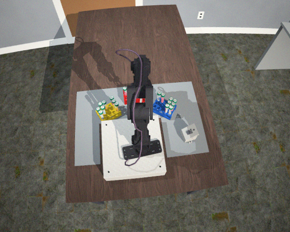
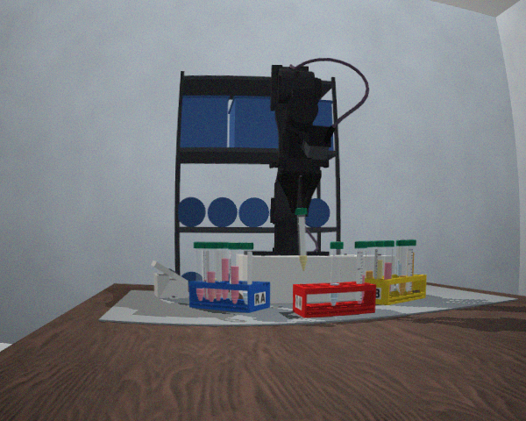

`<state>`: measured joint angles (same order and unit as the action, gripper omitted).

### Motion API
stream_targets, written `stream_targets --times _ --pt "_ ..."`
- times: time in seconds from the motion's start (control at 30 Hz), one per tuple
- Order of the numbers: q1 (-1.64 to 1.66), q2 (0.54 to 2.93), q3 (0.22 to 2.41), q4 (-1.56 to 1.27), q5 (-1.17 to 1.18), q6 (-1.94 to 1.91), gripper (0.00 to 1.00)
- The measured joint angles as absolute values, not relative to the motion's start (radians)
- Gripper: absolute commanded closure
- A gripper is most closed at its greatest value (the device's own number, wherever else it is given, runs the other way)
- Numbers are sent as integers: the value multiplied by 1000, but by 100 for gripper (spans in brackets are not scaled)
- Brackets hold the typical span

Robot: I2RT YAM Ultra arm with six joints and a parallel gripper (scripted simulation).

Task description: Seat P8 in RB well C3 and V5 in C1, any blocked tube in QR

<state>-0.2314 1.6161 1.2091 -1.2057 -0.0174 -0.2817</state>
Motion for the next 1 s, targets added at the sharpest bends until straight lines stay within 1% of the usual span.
stream_targets --times 1.0 --pt "-545 1511 1108 -1207 -10 -590 100"
